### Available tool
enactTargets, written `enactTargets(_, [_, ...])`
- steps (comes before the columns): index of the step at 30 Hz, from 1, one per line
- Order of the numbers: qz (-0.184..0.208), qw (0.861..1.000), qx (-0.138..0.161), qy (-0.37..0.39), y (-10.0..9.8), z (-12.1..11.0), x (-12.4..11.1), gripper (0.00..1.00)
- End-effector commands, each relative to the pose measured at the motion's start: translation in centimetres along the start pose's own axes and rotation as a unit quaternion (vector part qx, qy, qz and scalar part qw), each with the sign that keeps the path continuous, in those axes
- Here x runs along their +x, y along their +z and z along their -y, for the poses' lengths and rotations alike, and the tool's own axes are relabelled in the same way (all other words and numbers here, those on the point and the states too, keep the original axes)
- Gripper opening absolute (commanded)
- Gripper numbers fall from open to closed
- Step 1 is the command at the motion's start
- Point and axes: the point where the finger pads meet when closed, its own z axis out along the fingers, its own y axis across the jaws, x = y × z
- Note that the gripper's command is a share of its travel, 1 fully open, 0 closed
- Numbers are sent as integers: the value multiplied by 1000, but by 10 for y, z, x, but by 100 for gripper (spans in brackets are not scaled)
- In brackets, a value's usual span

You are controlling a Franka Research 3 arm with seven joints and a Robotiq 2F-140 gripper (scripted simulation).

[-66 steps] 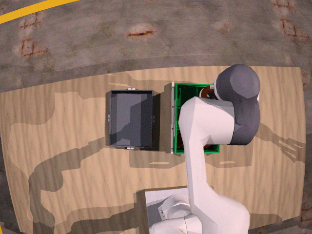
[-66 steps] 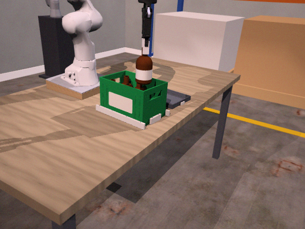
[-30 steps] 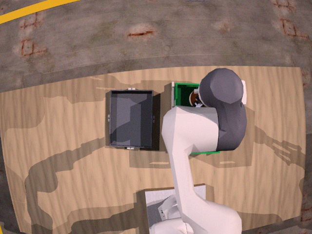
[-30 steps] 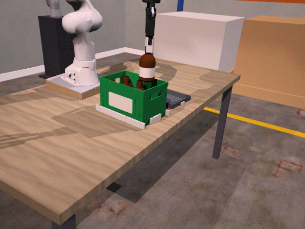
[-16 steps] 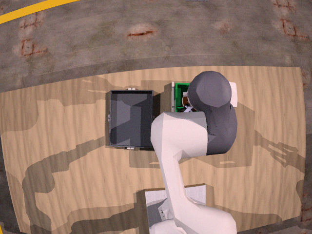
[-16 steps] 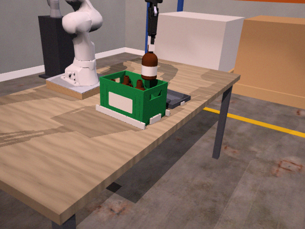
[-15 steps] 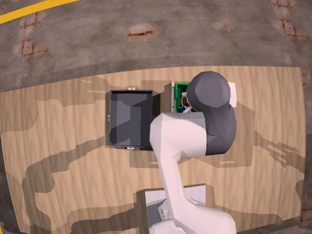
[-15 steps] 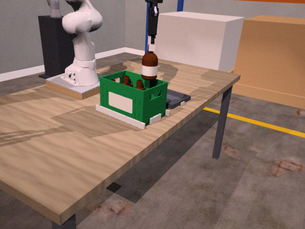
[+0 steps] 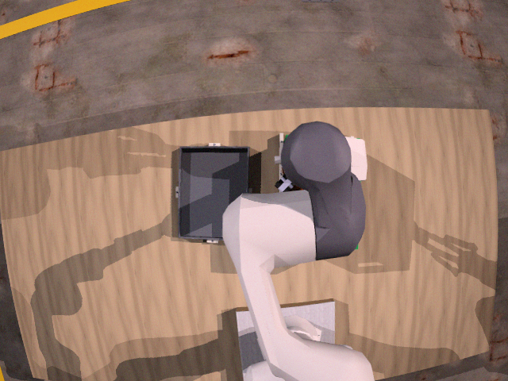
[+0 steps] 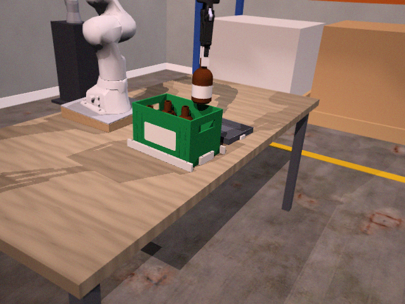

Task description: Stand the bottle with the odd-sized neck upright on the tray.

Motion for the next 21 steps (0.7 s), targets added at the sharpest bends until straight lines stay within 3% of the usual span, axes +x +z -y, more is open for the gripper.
enactTargets(1, [3, 1000, -1, 16, -2, -10, -7, 10])
enactTargets(21, [3, 1000, -1, 16, -2, -46, -28, 10])
